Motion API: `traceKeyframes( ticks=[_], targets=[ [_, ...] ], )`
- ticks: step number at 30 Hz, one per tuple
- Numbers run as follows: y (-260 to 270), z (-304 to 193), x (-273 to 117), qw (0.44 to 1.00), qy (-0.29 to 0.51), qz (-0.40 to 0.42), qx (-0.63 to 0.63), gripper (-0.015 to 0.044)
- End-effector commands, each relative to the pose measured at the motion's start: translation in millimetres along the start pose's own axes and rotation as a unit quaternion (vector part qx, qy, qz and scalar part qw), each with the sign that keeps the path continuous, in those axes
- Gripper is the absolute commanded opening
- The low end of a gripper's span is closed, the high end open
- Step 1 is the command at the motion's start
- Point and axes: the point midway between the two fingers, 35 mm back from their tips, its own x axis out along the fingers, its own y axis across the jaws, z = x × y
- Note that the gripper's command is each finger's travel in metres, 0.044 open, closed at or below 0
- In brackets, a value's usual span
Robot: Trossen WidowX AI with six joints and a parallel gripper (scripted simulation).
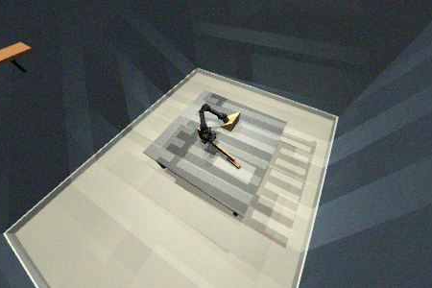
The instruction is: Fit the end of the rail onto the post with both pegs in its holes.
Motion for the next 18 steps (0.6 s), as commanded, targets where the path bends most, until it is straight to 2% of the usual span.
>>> traceKeyframes(
  ticks=[1,18],
  targets=[
    [-0.4,-2.7,-1.0,1.0,0.001,-0.002,0.0,0.0],
    [-0.4,-7.8,-2.5,1.0,0.001,-0.002,0.0,0.0]
  ],
)
